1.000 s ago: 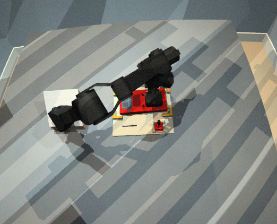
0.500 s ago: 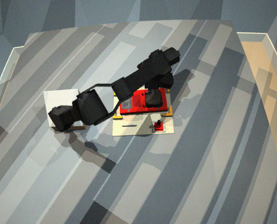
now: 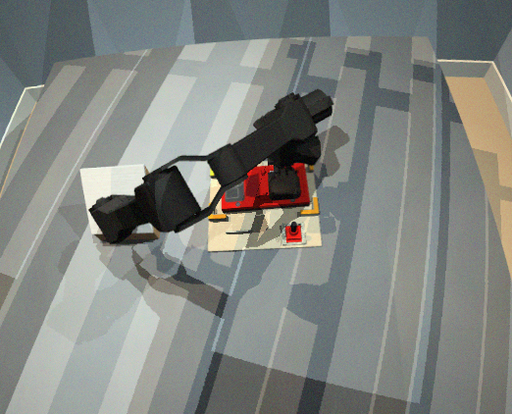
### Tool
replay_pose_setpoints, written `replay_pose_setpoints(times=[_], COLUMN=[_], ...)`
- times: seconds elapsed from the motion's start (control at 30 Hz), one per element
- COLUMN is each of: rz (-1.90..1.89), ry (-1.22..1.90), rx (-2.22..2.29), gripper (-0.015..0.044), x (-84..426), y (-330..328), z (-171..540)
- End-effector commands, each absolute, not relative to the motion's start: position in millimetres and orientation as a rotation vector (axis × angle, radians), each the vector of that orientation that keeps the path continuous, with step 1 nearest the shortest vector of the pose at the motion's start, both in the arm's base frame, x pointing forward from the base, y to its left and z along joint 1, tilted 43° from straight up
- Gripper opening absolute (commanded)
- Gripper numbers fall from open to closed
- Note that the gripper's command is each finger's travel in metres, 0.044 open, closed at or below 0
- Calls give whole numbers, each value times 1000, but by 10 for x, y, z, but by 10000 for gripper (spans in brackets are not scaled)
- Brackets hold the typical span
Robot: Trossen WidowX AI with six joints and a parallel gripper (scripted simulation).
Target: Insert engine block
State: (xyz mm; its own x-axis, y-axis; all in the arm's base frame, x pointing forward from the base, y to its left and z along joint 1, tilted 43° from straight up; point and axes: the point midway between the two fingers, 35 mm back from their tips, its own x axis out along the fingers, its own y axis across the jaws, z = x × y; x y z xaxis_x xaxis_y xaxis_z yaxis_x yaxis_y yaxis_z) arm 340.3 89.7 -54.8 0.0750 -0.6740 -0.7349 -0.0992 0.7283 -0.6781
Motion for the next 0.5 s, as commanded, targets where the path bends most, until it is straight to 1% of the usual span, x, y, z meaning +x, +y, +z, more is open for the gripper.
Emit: replay_pose_setpoints(times=[0.0, 0.43, 0.47], rz=[-483, -483, -485], ry=[1454, 1454, 1454], rx=[-682, -682, -677], gripper=[159, 159, 185], x=[3399, 3401, 3406], y=[886, 861, 870], z=[-558, -584, -574])
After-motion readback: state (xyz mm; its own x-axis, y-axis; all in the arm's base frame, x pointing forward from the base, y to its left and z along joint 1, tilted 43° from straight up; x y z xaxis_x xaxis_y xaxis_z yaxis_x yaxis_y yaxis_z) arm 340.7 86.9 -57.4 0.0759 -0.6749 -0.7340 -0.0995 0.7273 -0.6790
